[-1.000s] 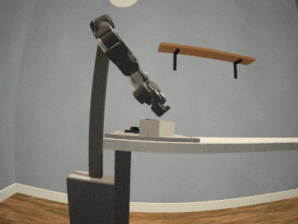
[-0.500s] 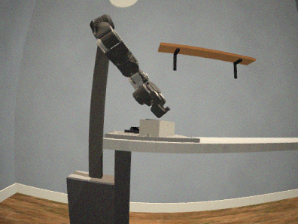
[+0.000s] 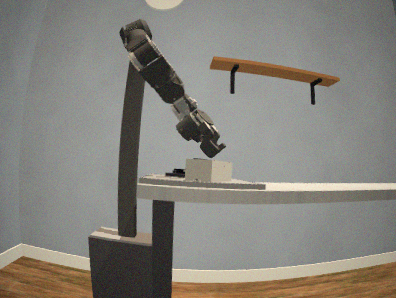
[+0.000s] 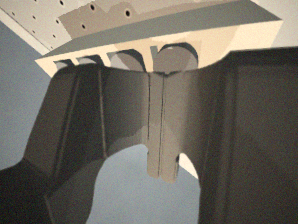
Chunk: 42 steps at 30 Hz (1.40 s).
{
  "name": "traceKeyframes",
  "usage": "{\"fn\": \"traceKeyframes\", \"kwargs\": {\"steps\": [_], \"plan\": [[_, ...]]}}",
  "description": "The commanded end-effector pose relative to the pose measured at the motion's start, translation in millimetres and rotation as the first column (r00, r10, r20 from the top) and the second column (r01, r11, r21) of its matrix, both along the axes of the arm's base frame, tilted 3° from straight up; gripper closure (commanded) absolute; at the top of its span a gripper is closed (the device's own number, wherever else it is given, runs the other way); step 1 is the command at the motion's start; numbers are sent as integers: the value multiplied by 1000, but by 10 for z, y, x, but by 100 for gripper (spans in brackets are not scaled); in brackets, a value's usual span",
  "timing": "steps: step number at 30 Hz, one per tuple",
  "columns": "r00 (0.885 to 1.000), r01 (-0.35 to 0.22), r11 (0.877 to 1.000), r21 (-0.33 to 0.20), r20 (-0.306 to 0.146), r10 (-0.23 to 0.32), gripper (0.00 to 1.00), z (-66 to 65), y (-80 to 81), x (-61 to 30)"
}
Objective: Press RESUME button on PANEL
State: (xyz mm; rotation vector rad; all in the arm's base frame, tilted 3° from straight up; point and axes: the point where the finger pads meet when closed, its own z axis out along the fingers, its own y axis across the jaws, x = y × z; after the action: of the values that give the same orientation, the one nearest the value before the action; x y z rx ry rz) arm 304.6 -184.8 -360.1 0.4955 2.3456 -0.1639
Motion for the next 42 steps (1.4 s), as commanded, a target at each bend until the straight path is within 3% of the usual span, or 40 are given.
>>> {"fn": "traceKeyframes", "kwargs": {"steps": [1, 42], "plan": [[1000, -6, 1000, 5, 4, 6, 100, -17, 16, -2], [1000, -4, 1000, 6, 5, 4, 100, -98, 16, 0]]}}
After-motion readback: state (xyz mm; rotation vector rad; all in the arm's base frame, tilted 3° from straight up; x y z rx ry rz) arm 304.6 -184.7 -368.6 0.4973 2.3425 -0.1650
